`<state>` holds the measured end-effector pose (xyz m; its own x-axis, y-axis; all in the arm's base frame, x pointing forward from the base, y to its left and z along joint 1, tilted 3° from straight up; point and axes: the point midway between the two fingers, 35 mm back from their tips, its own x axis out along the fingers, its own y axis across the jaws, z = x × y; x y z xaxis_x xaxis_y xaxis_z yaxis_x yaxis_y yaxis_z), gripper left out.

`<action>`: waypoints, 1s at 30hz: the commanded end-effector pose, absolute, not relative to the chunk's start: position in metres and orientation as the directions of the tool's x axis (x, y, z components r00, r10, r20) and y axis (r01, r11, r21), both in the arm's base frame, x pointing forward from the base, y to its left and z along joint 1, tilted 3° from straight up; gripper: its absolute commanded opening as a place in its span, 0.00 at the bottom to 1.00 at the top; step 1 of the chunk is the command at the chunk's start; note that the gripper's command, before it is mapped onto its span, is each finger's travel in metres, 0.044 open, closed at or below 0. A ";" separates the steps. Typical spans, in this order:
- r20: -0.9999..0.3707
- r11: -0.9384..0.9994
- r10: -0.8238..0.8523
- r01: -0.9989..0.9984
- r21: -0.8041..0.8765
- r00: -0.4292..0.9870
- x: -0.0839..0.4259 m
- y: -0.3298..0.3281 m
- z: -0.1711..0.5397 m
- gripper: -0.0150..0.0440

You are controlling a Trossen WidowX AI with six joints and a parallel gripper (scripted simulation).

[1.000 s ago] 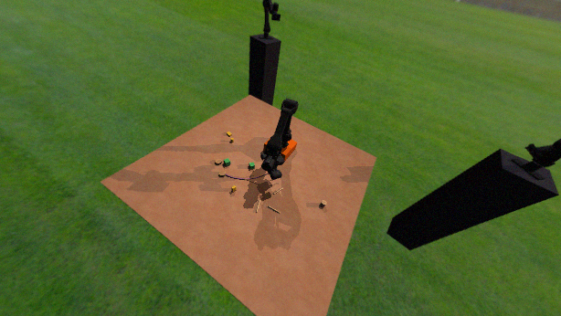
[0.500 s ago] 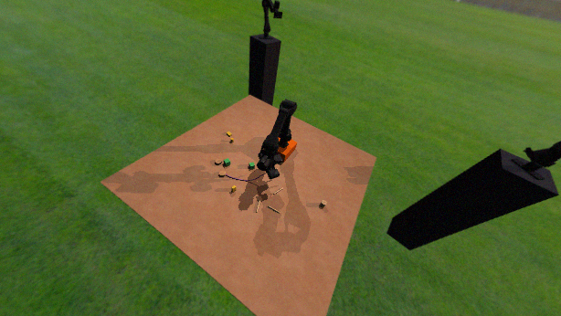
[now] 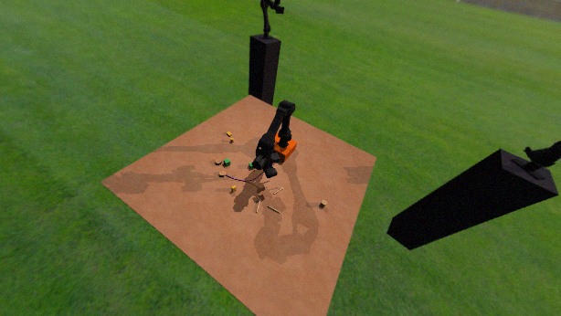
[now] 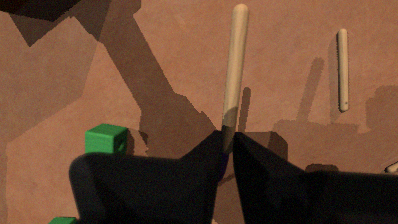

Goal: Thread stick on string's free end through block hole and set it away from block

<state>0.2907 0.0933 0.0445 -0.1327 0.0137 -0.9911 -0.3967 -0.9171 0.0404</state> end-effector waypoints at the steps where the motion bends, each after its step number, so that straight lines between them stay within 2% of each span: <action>1: -0.988 -0.918 0.022 -0.395 0.040 -0.150 0.293 0.091 0.047 0.25; 30: -0.968 -0.917 0.069 -0.396 0.033 -0.242 0.309 0.071 0.076 0.25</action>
<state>0.3080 0.0724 0.0741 -0.2290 0.0596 -0.9716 -0.3960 -0.9175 0.0371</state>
